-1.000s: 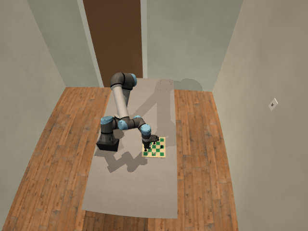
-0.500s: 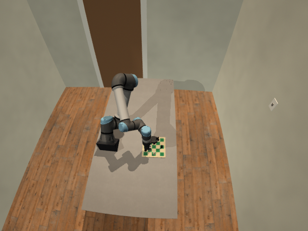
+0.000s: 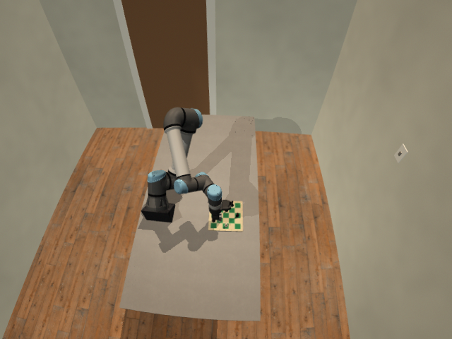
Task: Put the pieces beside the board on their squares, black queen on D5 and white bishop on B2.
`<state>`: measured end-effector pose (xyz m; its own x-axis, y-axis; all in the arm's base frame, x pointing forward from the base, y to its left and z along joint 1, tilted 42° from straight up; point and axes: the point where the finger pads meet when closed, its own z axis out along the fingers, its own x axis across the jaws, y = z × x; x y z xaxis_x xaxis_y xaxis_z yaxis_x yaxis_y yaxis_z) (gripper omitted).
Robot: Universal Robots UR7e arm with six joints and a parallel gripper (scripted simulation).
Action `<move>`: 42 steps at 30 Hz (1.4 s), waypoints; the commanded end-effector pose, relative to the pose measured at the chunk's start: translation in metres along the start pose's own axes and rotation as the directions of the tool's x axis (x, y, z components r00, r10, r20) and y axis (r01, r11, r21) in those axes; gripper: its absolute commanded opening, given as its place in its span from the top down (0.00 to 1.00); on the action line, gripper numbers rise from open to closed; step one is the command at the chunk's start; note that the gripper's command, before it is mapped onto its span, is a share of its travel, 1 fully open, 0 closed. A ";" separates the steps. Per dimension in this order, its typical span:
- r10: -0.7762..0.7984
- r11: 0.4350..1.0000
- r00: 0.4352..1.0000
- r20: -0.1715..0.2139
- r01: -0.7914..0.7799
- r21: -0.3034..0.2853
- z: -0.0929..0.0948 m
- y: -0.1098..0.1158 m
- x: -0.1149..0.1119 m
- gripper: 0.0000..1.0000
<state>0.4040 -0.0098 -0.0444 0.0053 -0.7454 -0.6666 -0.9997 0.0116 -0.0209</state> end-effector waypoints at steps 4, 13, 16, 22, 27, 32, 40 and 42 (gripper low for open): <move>0.000 1.000 1.000 -0.001 0.000 0.001 0.000 0.000 0.000 1.00; 0.000 1.000 1.000 -0.001 0.000 0.001 0.000 0.000 0.000 1.00; 0.000 1.000 1.000 -0.001 0.000 0.001 0.000 0.000 0.000 1.00; 0.000 1.000 1.000 -0.001 0.000 0.001 0.000 0.000 0.000 1.00; 0.000 1.000 1.000 -0.001 0.000 0.001 0.001 0.000 0.000 1.00; 0.000 1.000 1.000 -0.001 0.000 0.001 0.003 0.000 0.000 1.00; 0.000 1.000 1.000 -0.001 0.000 0.001 0.004 0.000 0.000 1.00; 0.000 1.000 1.000 -0.001 0.000 0.001 0.004 0.000 0.000 1.00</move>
